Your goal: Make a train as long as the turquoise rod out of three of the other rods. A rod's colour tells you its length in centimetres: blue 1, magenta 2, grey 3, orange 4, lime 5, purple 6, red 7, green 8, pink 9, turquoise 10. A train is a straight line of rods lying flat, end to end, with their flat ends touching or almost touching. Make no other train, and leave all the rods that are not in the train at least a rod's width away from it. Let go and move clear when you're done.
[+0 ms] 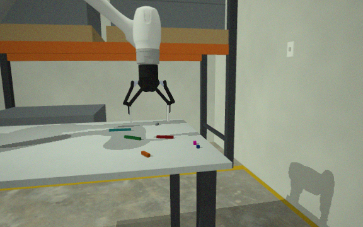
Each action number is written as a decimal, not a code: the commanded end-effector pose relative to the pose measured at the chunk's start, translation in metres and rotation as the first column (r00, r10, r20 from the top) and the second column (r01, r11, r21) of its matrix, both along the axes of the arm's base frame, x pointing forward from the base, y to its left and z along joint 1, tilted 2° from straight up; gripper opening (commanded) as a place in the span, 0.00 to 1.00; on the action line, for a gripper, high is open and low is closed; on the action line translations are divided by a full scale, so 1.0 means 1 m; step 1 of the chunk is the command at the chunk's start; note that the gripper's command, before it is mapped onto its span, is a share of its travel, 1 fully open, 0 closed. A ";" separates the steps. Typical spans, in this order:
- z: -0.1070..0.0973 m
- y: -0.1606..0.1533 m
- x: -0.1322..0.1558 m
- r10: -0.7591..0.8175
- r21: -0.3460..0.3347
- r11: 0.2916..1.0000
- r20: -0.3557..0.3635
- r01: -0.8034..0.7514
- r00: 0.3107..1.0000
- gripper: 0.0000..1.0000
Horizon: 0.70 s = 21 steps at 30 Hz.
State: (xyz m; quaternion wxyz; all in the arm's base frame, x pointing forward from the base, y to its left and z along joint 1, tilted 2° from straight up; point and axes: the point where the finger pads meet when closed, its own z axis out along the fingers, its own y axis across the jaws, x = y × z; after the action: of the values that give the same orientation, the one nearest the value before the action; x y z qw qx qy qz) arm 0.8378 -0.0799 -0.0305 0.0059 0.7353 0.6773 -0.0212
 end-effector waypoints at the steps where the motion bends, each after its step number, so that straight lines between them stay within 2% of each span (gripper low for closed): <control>1: 0.000 0.000 0.000 0.000 0.000 1.000 0.000 0.000 1.000 1.00; 10: 0.000 0.002 -0.001 0.000 0.000 1.000 0.000 0.000 1.000 1.00; 17: -0.002 0.089 -0.046 0.000 0.000 1.000 0.000 0.000 1.000 1.00; 19: -0.002 0.089 -0.046 0.000 0.000 1.000 0.000 0.000 1.000 1.00; 21: -0.003 0.121 -0.067 0.000 0.000 1.000 0.000 0.000 1.000 1.00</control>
State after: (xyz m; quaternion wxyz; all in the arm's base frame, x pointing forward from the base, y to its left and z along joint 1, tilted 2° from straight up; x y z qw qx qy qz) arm 0.7892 0.0121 -0.0330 0.0050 0.7350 0.6778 -0.0211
